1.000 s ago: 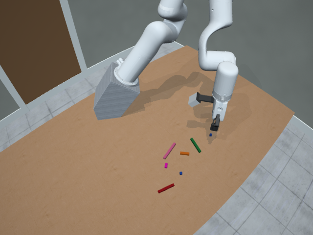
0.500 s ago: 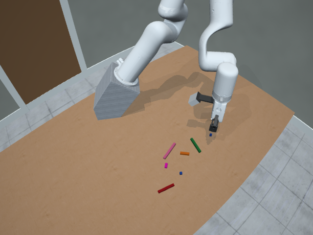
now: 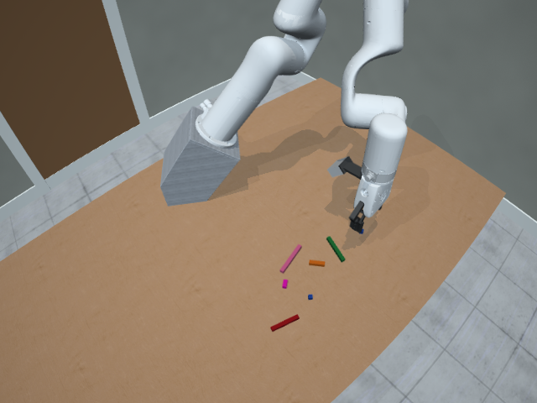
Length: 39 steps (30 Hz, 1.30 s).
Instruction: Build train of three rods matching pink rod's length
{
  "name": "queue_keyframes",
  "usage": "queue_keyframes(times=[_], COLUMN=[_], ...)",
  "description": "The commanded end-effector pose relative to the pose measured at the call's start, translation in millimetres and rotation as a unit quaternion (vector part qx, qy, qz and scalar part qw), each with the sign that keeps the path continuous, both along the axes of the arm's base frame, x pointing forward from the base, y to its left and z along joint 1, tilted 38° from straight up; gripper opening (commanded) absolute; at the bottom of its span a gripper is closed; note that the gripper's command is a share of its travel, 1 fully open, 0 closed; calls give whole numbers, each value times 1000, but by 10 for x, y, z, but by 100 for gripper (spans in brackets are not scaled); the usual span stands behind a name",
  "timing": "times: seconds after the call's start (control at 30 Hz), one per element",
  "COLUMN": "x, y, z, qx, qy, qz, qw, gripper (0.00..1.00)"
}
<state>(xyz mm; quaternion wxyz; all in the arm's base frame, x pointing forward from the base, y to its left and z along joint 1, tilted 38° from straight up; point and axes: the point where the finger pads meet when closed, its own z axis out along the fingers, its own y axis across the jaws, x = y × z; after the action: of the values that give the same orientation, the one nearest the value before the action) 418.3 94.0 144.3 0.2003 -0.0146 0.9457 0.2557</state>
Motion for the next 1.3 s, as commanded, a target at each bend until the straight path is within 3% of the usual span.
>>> queue_keyframes(times=[0.0, 0.3, 0.8, 0.87, 0.9, 1.03, 1.27], x=[51, 107, 223, 223, 242, 262, 306], y=[-67, -160, -378, -378, -419, -462, -564], z=[-26, -77, -200, -200, -224, -248, -308], qx=[25, 63, 148, 148, 162, 177, 211], qy=[46, 99, 214, 214, 234, 254, 297], qz=[-65, -152, -341, -341, -374, -407, -480], qw=[997, 981, 903, 903, 883, 860, 798], gripper=[100, 100, 100, 100, 100, 100, 100])
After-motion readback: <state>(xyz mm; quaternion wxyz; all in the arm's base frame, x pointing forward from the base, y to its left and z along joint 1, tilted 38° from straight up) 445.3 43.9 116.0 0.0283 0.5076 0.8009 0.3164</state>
